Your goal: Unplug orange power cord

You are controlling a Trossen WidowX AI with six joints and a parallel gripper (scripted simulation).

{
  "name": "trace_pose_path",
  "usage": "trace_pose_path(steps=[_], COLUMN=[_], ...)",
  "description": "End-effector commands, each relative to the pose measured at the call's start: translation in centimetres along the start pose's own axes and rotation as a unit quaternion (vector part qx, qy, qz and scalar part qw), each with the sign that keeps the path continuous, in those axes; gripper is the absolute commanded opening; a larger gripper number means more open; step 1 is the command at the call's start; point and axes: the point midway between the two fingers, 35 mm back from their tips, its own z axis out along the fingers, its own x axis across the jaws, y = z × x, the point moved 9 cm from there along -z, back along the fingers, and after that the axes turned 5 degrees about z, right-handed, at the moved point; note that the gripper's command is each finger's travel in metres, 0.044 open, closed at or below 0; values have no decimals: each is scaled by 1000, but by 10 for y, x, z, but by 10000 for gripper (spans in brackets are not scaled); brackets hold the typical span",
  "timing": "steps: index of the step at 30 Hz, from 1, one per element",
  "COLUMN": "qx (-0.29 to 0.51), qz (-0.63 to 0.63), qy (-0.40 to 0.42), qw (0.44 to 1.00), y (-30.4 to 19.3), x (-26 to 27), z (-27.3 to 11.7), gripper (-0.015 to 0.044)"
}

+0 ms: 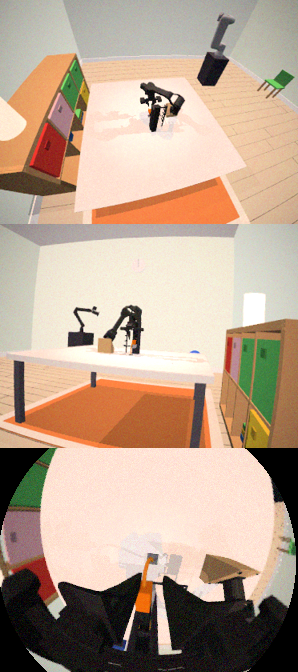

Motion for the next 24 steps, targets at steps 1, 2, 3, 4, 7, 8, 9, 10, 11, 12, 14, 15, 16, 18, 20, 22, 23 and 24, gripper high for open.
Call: trace_pose_path(steps=[1,2,3,4,7,8,9,10,11,12,14,15,16,18,20,22,23,24], qx=[1,1,1,1,0,0,0,0,0,0,0,0,0,-1,-1,-1,-1,0], qz=[1,1,1,1,0,0,0,0,0,0,0,0,0,0,0,0,0,-1], qy=[-1,-1,-1,-1,0,0,0,0,0,0,0,0,0,0,-1,-2,-2,-2], qw=[1000,1000,1000,1000,1000,1000,1000,1000,1000,1000,1000,1000,1000,1000,1000,1000,1000,1000], y=[-1,-1,-1,-1,0,0,0,0,0,0,0,0,2,12,28,50,57,60], x=[0,0,0,0,0,0,0,0,0,0,0,0,0,2,4,6,6,6], z=[0,0,0,0,0,0,0,0,0,0,0,0,-1,-3,-7,-11,-12,-12], gripper=[160,160,160,160,212,239,265,291,317,344,396,423,440,440,440,440,440,440])
